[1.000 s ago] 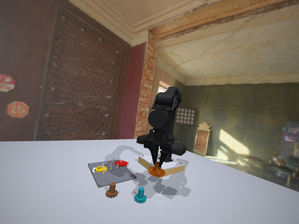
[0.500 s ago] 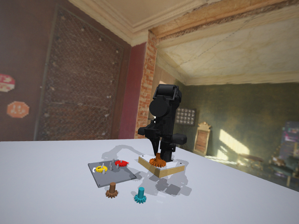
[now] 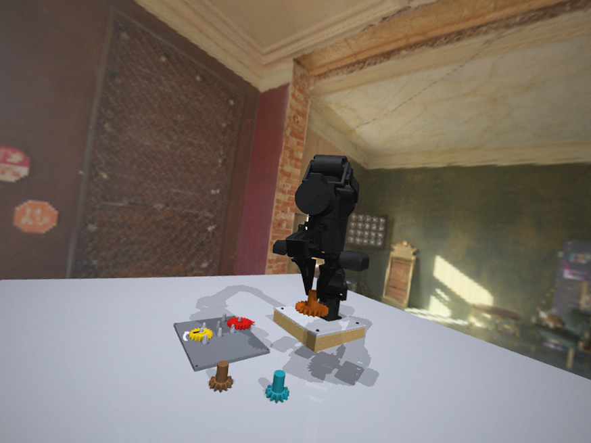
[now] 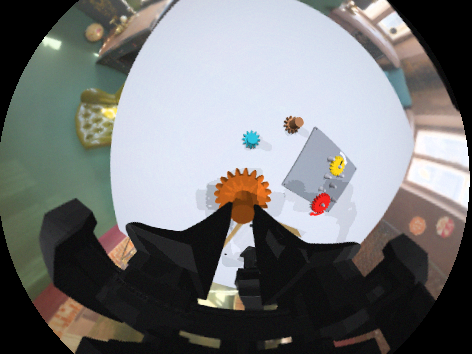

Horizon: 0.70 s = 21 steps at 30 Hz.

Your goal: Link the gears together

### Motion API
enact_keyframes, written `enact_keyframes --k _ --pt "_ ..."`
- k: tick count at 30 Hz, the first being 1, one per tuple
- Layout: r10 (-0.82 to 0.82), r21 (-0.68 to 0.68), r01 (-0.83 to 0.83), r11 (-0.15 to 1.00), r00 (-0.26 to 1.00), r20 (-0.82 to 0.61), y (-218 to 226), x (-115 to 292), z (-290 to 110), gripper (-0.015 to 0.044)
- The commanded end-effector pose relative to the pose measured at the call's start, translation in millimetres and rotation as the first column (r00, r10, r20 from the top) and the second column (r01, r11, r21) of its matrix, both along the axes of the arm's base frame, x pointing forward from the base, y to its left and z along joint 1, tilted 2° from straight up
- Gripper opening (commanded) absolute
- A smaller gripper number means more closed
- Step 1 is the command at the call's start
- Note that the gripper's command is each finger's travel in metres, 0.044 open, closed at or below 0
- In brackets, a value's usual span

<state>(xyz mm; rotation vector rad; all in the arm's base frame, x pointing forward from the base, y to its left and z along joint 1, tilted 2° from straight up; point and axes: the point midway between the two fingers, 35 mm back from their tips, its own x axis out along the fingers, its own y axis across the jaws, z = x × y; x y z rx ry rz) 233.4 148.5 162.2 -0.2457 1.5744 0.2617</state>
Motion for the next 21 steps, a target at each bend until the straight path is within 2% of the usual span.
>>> enact_keyframes --k 1,21 --pt "0.002 0.003 -0.002 1.0 1.0 0.01 -4 6 1 0.0" --pt "-0.013 0.005 0.013 1.0 1.0 0.014 -38 33 -12 0.0"
